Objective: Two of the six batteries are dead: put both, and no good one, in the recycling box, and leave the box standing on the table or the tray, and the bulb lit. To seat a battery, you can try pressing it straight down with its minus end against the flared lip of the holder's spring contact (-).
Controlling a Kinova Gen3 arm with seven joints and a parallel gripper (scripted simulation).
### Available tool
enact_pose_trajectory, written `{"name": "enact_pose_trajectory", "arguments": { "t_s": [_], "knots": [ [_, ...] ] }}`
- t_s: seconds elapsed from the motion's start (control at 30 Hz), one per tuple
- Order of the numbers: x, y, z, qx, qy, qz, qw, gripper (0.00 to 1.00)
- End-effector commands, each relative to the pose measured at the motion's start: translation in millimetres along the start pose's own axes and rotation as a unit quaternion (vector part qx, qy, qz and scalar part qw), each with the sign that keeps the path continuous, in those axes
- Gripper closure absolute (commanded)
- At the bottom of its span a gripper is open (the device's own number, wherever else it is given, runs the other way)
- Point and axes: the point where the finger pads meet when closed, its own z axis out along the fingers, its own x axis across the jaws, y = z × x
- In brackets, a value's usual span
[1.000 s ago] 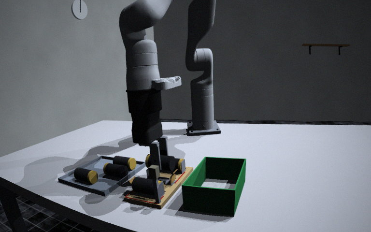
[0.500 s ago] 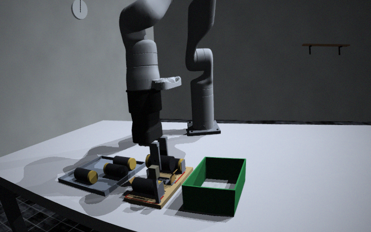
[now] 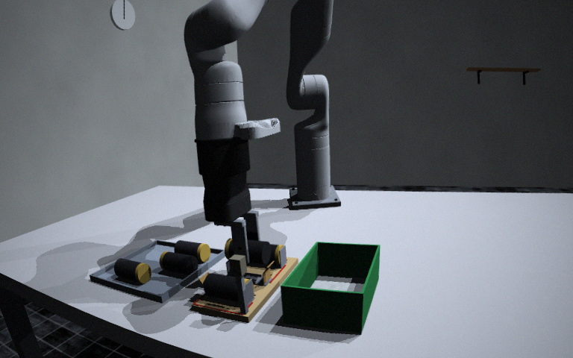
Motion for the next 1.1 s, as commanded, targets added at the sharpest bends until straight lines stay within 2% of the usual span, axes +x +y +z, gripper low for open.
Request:
{"name": "enact_pose_trajectory", "arguments": {
  "t_s": [0.0,0.67,1.07],
  "knots": [
    [0,0,1.0,0.000,0.000,0.000,1.000,0.43],
    [0,0,27.8,0.000,0.000,0.000,1.000,0.43],
    [0,0,30.2,0.000,0.000,0.000,1.000,0.43]
  ]
}}
